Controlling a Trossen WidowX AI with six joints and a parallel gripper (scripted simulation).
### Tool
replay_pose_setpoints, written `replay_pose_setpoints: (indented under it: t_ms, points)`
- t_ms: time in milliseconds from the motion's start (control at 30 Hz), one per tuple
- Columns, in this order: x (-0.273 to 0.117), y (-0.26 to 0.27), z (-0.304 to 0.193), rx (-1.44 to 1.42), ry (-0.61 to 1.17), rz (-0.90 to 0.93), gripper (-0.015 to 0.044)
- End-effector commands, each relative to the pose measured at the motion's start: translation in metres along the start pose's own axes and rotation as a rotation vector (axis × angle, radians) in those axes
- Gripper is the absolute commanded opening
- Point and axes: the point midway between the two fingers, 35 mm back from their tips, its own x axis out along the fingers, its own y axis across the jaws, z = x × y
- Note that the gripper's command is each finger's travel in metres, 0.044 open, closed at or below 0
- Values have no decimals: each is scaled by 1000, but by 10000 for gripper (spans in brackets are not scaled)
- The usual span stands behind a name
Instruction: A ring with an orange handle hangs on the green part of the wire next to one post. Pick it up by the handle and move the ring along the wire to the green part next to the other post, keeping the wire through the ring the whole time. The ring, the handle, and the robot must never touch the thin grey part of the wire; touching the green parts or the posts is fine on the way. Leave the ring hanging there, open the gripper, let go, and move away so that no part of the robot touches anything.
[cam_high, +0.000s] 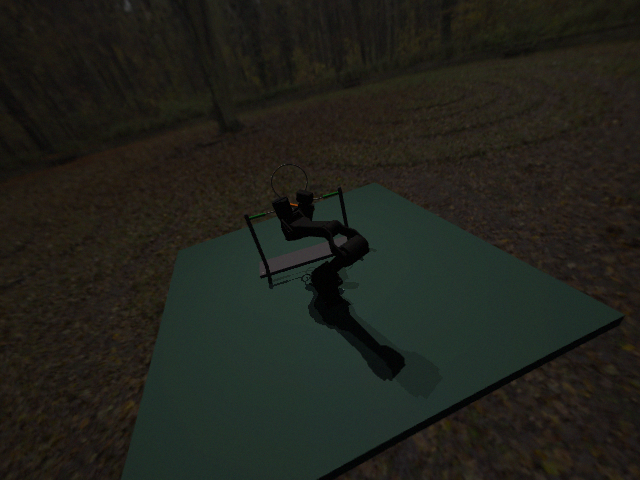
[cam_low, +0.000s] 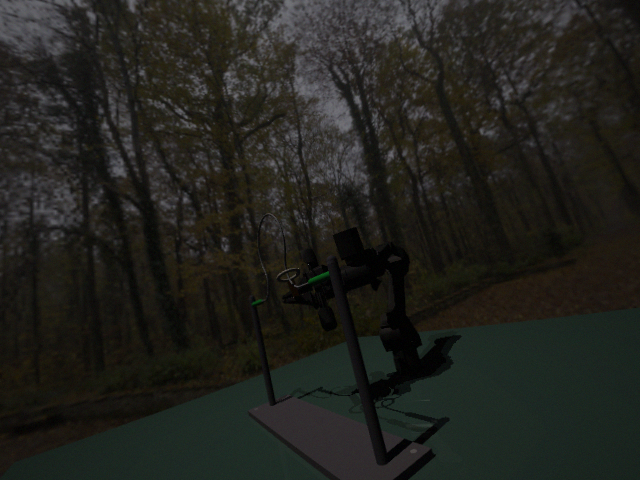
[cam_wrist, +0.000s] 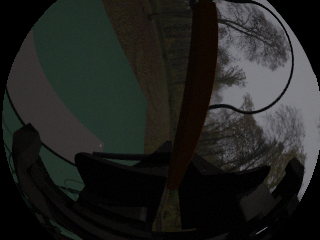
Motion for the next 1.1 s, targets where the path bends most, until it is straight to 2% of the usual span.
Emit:
replay_pose_setpoints:
  t_ms: [0,1067]
  points:
    - [3,19,-1,105,-21,75,-150]
    - [-40,115,42,739,52,523,-150]
